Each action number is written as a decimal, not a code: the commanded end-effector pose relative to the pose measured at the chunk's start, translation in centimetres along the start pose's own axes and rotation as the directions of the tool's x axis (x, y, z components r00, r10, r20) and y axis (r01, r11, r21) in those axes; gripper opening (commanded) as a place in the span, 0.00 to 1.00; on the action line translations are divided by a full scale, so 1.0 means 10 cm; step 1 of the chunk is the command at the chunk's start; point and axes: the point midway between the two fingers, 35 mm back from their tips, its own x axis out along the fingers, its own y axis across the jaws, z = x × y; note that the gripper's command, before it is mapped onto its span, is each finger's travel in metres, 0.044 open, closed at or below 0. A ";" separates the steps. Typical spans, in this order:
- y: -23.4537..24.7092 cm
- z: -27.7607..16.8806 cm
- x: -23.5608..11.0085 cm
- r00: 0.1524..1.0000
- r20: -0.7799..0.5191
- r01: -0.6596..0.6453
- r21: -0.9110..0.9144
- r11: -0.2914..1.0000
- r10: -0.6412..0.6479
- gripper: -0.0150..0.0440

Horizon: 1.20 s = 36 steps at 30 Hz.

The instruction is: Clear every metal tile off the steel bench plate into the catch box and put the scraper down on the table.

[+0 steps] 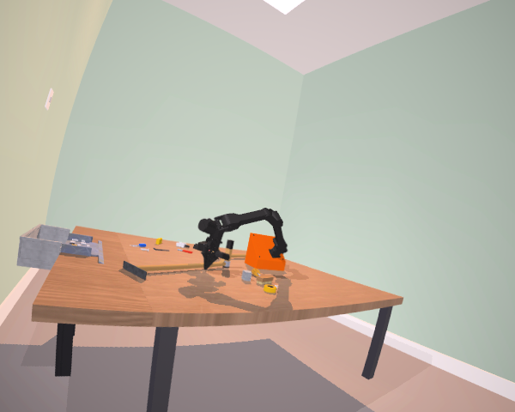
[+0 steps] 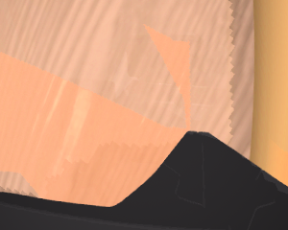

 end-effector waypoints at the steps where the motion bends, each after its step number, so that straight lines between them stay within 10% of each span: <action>1: -0.04 0.02 0.00 1.000 0.003 -0.002 -0.005 1.000 0.002 0.25; 36: -0.38 0.06 0.01 1.000 0.002 0.000 -0.006 1.000 0.000 0.25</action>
